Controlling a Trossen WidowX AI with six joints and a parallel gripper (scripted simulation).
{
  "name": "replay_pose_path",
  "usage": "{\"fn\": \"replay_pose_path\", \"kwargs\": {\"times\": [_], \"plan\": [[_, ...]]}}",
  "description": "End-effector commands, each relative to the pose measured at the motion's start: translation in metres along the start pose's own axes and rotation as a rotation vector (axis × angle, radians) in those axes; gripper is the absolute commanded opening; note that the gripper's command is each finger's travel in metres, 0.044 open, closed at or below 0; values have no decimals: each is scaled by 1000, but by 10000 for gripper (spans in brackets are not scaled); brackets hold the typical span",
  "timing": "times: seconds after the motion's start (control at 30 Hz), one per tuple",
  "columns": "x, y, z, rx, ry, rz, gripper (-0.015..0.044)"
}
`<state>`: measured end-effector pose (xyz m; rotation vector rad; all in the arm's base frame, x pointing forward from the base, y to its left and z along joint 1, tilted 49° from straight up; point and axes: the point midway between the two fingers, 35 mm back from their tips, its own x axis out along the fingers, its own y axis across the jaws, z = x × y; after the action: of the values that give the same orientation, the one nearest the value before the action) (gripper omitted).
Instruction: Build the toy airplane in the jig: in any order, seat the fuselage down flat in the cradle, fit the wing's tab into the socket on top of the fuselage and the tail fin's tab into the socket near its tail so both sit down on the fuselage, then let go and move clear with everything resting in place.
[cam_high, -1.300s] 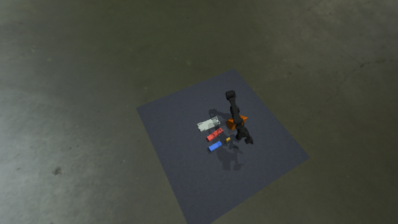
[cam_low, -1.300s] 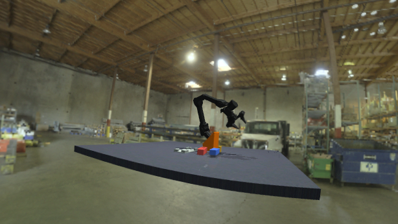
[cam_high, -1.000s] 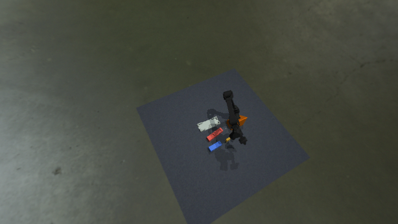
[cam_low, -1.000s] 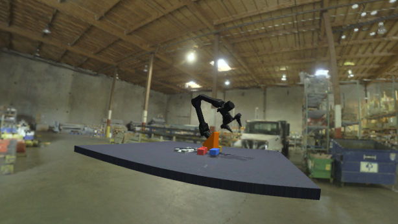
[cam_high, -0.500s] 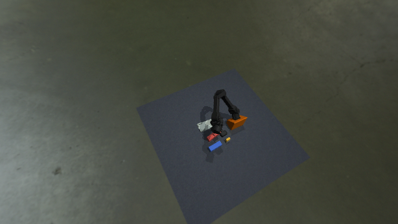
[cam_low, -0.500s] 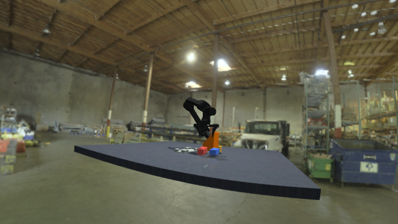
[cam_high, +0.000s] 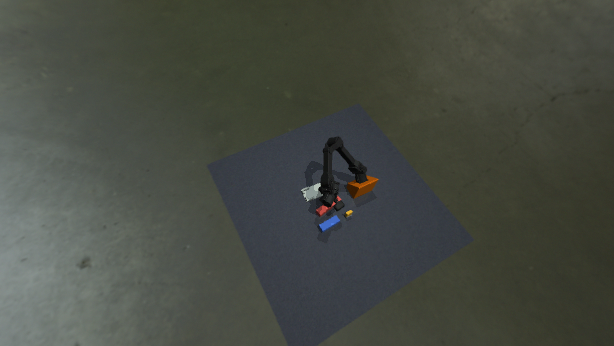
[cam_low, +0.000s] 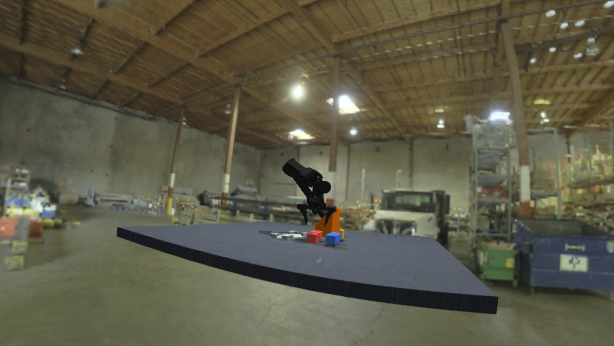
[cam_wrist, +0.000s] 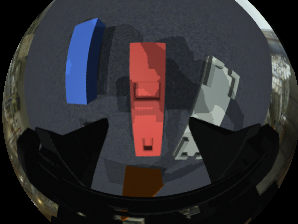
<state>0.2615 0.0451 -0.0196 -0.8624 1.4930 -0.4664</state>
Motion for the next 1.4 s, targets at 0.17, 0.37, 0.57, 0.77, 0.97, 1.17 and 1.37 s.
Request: {"fn": "replay_pose_path", "kwargs": {"times": [0.17,0.37,0.57,0.77,0.97,1.17,1.37], "plan": [[18,1,0,-9,-4,-6,440],[27,1,0,-9,-4,-6,440],[37,1,1,-9,-5,-6,440],[46,1,1,-9,-5,-6,440],[56,0,0,-9,-4,-7,440],[65,0,-1,-8,-4,-9,440],[66,0,-1,-8,-3,-9,335]]}}
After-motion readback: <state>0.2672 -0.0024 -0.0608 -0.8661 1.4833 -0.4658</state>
